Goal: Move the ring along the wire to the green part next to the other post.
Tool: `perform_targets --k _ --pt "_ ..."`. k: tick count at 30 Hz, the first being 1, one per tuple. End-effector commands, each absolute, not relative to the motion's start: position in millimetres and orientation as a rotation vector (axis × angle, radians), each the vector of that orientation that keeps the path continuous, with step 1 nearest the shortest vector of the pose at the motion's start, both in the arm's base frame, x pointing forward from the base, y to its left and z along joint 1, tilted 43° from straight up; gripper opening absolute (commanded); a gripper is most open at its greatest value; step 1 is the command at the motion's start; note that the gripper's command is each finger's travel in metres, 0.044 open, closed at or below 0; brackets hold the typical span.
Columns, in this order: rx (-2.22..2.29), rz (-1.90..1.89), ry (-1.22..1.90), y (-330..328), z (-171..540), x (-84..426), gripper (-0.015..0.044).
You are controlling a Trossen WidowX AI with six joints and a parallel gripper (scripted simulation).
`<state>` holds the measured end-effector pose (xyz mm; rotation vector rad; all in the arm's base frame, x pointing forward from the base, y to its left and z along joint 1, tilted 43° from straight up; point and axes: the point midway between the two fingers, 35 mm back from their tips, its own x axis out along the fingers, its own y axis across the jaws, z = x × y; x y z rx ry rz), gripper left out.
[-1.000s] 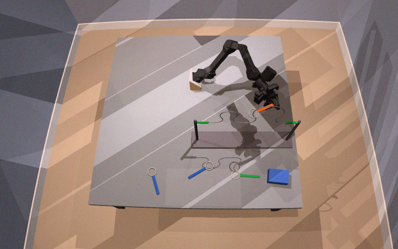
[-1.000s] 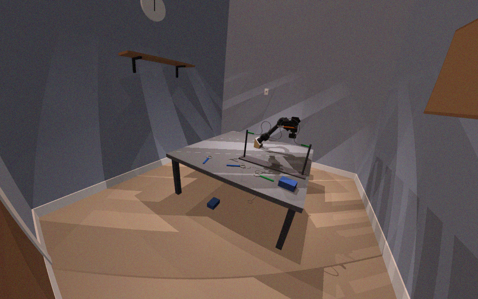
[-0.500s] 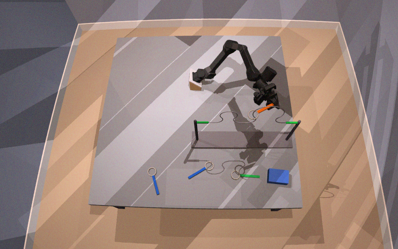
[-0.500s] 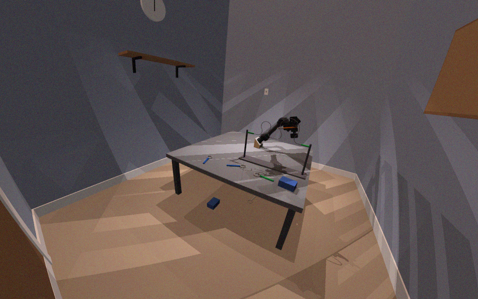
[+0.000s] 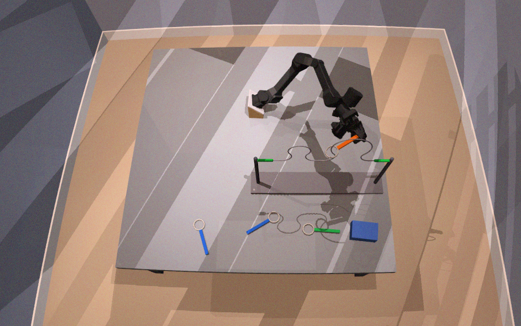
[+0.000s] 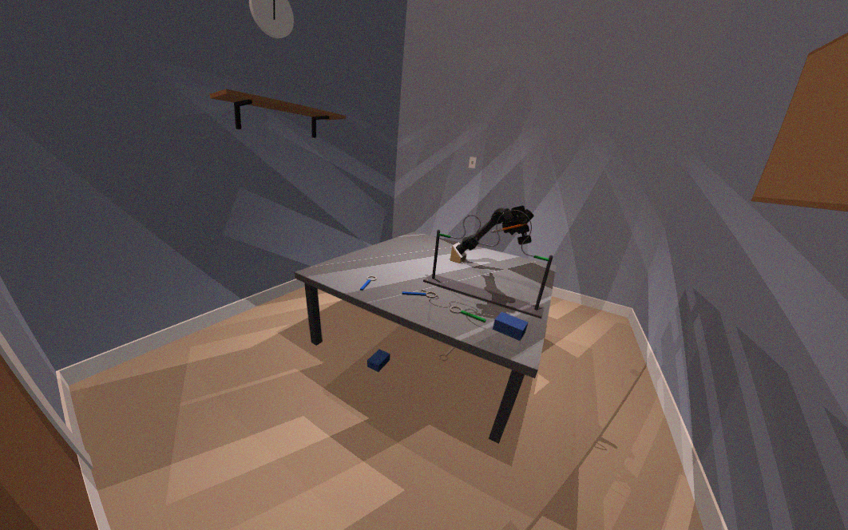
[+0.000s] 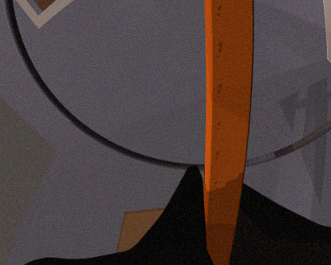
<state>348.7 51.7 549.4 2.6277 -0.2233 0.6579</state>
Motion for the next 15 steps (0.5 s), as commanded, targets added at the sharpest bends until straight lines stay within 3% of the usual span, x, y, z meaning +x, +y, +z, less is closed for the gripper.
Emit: perform_targets --k 1,15 --pt "2.669 0.668 -0.243 50.0 549.4 348.9 -0.0150" --pt "2.725 0.685 -0.264 56.2 548.3 349.7 -0.0150"
